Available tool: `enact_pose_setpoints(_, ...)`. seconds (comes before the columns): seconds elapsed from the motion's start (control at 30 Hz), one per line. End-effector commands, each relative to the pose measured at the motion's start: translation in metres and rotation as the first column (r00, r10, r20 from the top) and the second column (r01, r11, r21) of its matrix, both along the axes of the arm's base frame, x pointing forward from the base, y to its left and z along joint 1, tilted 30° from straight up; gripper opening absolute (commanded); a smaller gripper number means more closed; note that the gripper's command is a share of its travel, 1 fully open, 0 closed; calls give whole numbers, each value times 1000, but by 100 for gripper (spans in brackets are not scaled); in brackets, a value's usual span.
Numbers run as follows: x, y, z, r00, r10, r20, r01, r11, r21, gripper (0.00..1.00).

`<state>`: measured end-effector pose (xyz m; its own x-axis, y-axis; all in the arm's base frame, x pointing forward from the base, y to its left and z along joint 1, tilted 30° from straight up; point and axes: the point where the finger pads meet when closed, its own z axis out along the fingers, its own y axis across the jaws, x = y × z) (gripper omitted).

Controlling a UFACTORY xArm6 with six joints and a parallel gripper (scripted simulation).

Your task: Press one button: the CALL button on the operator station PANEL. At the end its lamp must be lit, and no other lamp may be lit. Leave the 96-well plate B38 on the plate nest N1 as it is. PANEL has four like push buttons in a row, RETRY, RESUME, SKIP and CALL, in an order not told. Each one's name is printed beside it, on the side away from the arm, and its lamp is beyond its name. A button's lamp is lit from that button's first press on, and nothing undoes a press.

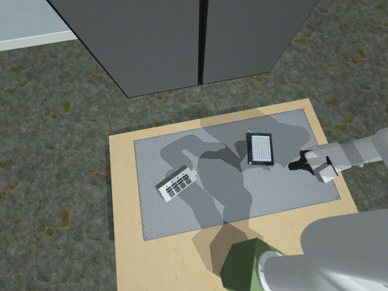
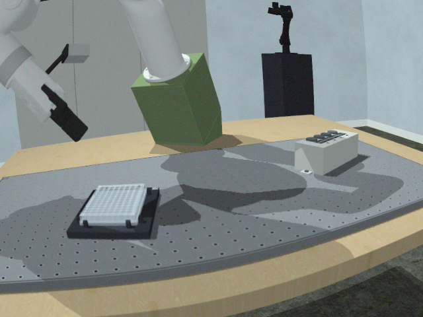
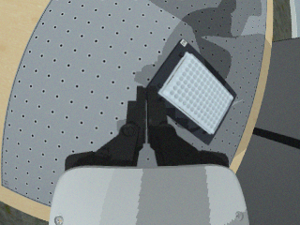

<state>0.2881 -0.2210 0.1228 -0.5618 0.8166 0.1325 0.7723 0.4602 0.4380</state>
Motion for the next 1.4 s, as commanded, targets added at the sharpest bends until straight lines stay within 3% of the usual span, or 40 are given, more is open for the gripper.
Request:
enact_pose_setpoints(0.0,5,9,-6,988,155,-23,-156,987,-45,0)
enact_pose_setpoints(0.27,14,32,-19,939,340,-52,-343,935,-87,0)
enact_pose_setpoints(0.67,26,62,-36,739,664,-119,-674,724,-146,0)
enact_pose_setpoints(0.73,26,62,-36,739,664,-119,-674,724,-146,0)
enact_pose_setpoints(0.87,32,79,-45,645,751,-141,-764,626,-157,0)
enact_pose_setpoints(1.03,33,79,-45,519,838,-170,-853,494,-167,0)
enact_pose_setpoints(1.23,39,96,-53,343,917,-202,-934,312,-171,0)
enact_pose_setpoints(1.3,39,96,-53,343,917,-202,-934,312,-171,0)
enact_pose_setpoints(1.37,43,104,-56,282,936,-212,-954,248,-171,0)
